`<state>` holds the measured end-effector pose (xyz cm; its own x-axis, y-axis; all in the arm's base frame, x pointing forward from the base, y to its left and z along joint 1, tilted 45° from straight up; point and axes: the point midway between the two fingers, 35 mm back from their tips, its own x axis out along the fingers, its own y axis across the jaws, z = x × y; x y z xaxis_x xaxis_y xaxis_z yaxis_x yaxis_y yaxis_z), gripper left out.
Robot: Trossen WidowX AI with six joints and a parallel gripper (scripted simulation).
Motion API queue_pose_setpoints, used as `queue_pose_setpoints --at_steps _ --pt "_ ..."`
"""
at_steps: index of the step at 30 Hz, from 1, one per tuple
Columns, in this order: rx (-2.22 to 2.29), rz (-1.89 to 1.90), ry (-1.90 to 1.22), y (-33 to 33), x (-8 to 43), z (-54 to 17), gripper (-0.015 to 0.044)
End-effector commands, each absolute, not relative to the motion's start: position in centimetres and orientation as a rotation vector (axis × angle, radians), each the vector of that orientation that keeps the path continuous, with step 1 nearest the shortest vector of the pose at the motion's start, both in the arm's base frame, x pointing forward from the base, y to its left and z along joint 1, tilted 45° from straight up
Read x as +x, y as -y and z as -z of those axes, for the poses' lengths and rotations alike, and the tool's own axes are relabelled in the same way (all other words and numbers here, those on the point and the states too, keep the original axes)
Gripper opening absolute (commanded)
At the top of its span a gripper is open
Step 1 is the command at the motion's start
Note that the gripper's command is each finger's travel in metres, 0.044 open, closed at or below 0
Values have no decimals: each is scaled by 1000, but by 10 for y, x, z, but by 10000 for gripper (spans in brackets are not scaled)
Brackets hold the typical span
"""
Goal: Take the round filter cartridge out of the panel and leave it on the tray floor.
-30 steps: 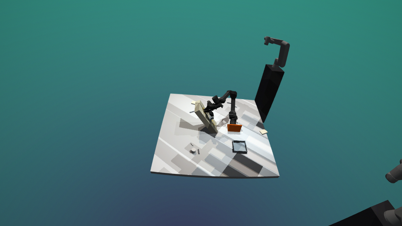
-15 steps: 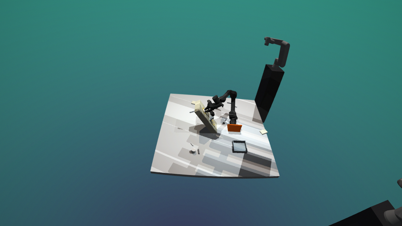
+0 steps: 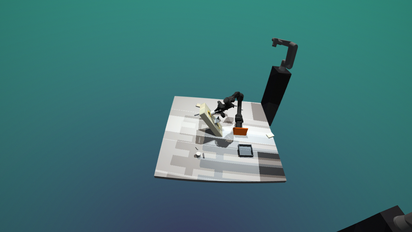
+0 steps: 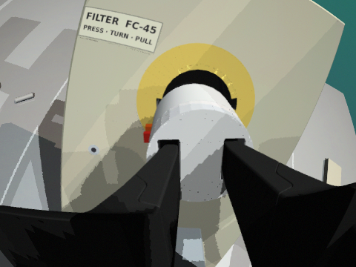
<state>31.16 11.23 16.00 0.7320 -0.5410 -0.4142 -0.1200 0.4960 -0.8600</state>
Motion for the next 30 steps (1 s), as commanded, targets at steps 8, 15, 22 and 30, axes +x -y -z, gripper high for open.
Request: queue_pose_setpoints --at_steps 8,15,22,30 --pt "-1030 293 -722 -102 296 -151 0" --pt "-1030 293 -722 -90 283 -136 0" --pt "-1031 293 -722 -77 270 -122 0" --pt "-1040 287 -732 -77 269 -120 99"
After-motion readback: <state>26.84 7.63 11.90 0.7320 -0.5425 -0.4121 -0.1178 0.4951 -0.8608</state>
